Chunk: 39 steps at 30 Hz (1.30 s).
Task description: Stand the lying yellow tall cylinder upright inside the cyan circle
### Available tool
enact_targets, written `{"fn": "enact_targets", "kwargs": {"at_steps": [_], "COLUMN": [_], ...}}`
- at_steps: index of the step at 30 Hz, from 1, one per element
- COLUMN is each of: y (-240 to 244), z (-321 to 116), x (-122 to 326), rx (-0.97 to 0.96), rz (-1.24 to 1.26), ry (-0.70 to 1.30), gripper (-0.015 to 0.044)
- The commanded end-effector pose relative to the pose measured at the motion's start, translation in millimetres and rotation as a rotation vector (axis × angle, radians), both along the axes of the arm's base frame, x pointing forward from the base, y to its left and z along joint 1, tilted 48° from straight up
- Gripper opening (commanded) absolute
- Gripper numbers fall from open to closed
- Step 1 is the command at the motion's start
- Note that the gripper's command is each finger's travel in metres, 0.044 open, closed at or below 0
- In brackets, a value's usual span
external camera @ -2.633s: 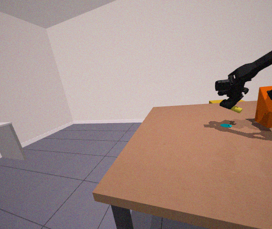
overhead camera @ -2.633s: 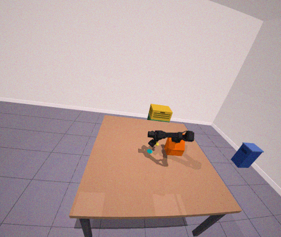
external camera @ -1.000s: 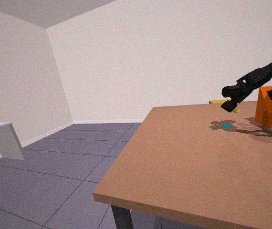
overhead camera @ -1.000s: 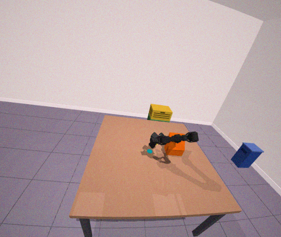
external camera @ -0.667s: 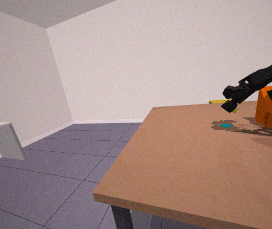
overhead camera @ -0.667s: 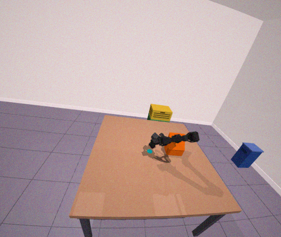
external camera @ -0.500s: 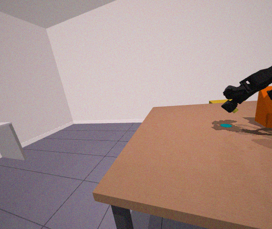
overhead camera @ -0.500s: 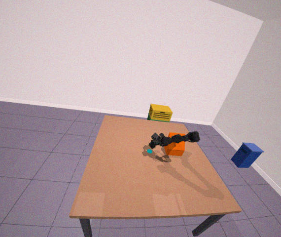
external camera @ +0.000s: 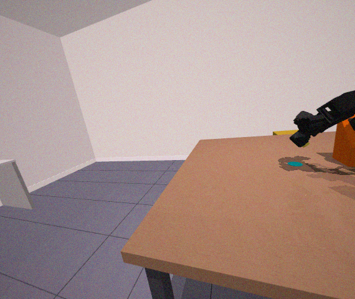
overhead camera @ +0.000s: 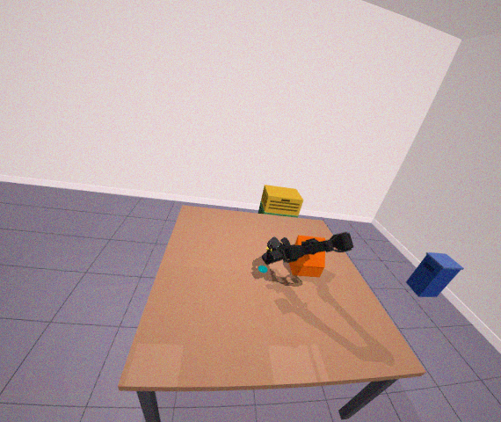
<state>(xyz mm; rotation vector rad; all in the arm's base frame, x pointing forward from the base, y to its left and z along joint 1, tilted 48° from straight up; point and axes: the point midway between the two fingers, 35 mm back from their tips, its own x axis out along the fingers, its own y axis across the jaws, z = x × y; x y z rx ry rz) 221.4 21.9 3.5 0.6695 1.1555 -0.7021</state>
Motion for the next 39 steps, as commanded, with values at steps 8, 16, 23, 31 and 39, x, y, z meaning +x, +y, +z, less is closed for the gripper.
{"fn": "enact_targets", "kwargs": {"at_steps": [8,16,23,31,39], "y": [0.1,0.4,0.8,1.4,2.0], "z": [2.4,5.1,7.6,10.8,14.3], "x": [-0.1,0.6,1.2,1.9,2.5], "rx": [-0.043,-0.067,-0.085,-0.103,-0.116], "rz": [-0.031,-0.054,-0.074,-0.098,-0.122], "ry": [-0.061,-0.108,-0.151,-0.202,-0.255], "gripper": [0.0105,0.0105,0.0105,0.0105,0.0105]}}
